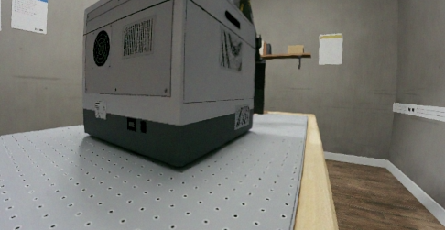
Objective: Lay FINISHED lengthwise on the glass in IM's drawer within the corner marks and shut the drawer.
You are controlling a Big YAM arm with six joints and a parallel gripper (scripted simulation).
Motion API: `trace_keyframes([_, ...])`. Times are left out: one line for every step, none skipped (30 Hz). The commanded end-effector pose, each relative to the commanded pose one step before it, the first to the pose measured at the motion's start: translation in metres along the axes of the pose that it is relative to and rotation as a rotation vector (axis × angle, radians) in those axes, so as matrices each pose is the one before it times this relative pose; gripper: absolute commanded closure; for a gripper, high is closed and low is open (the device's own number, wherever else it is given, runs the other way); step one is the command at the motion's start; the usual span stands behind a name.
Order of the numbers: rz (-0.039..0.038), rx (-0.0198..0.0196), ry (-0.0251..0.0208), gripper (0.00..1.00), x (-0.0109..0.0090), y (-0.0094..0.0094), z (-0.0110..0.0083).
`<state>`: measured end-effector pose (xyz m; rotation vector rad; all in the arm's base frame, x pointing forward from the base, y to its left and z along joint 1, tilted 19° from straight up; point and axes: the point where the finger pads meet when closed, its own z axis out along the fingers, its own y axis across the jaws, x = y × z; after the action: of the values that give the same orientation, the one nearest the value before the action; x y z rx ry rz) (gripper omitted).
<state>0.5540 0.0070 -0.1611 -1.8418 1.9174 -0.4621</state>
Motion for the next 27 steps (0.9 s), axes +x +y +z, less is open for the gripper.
trace_keyframes([0.00625, 0.01924, 0.00532, 0.93, 0.00329, -0.01864, 0.00998])
trace_keyframes([-0.00030, 0.00558, -0.00033, 0.93, 0.00010, -0.00274, 0.00033])
trace_keyframes([0.00002, 0.00025, -0.00008, 0.93, 0.00016, -0.00142, 0.00034])
trace_keyframes([0.00026, -0.00358, 0.00008, 0.93, 0.00020, -0.00048, 0.00034])
trace_keyframes([0.00006, -0.00039, -0.00004, 0.93, 0.00017, -0.00127, 0.00034])
trace_keyframes([0.00000, 0.00000, 0.00000, 0.93, 0.00000, 0.00000, 0.00000])
trace_keyframes([0.00000, 0.00000, 0.00000, 0.93, 0.00000, 0.00000, 0.00000])
trace_keyframes([-0.00255, 0.02455, -0.00201, 0.93, -0.00089, -0.00739, 0.00031])
trace_keyframes([0.00070, -0.01378, 0.00074, 0.93, 0.00024, 0.00205, 0.00035])
trace_keyframes([0.00048, -0.01170, 0.00051, 0.93, 0.00014, 0.00154, 0.00034])
trace_keyframes([-0.00032, 0.00016, -0.00009, 0.93, -0.00005, -0.00139, 0.00035])
trace_keyframes([-0.00018, 0.00017, 0.00001, 0.93, 0.00006, -0.00140, 0.00034])
trace_keyframes([-0.00040, 0.00259, -0.00017, 0.93, -0.00002, -0.00199, 0.00034])
trace_keyframes([-0.00034, 0.00207, -0.00012, 0.93, 0.00000, -0.00186, 0.00035])
trace_keyframes([-0.00006, -0.00177, 0.00010, 0.93, 0.00008, -0.00092, 0.00035])
trace_keyframes([-0.00014, -0.00122, 0.00004, 0.93, 0.00003, -0.00105, 0.00035])
trace_keyframes([-0.00030, 0.00182, -0.00009, 0.93, 0.00002, -0.00180, 0.00034])
trace_keyframes([-0.00030, 0.00178, -0.00009, 0.93, 0.00002, -0.00179, 0.00034])
trace_keyframes([-0.00015, -0.00096, 0.00003, 0.93, 0.00004, -0.00111, 0.00035])
trace_keyframes([-0.00014, -0.00100, 0.00004, 0.93, 0.00004, -0.00111, 0.00035])
trace_keyframes([-0.00028, 0.00091, -0.00007, 0.93, 0.00000, -0.00158, 0.00034])
trace_keyframes([-0.00030, 0.00129, -0.00009, 0.93, 0.00000, -0.00167, 0.00035])
trace_keyframes([0.00000, 0.00000, 0.00000, 0.93, 0.00000, 0.00000, 0.00000])
trace_keyframes([0.00000, 0.00000, 0.00000, 0.93, 0.00000, 0.00000, 0.00000])
trace_keyframes([-0.00177, 0.01612, -0.00115, 0.93, -0.00055, -0.00532, 0.00034])
trace_keyframes([0.00077, -0.01379, 0.00071, 0.93, 0.00026, 0.00205, 0.00034])
trace_keyframes([-0.00016, -0.00172, -0.00004, 0.93, -0.00009, -0.00016, 0.00016])
